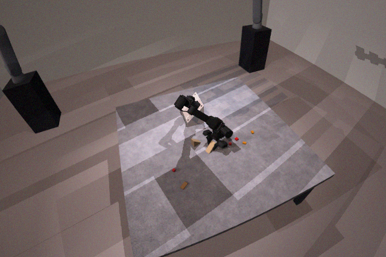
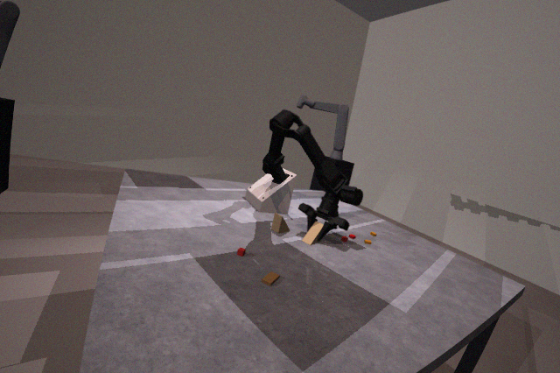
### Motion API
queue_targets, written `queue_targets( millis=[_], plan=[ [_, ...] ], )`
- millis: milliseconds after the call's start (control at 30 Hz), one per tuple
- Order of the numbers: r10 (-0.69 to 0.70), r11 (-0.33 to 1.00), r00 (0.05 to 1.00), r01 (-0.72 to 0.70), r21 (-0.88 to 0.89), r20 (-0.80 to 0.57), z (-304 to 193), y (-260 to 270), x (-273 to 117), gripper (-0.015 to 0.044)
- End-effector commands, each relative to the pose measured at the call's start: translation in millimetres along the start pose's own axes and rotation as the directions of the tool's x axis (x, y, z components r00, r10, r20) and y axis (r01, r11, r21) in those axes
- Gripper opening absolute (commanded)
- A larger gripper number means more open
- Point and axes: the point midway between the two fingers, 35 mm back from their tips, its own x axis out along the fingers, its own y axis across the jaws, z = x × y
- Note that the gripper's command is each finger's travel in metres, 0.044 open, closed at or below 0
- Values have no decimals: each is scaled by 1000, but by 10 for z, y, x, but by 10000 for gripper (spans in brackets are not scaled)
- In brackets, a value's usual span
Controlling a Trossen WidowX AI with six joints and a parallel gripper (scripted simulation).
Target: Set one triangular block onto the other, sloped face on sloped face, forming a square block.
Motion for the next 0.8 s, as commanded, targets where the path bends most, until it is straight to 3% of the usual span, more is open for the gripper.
queue_targets(
  millis=[0, 167, 300, 567, 767],
  plan=[
    [1, 1000, 1000, -1, -4, -4, -6, 9, 2, 131],
    [1, 1000, 1000, -1, -4, -4, -6, 9, 2, 98],
    [1, 1000, 1000, -1, -4, -4, -8, 7, -4, 0],
    [1, 1000, 1000, -1, -1, -1, -13, 4, -26, 0],
    [4, 1000, 990, -3, -9, 143, -92, 14, -58, 0]
  ],
)
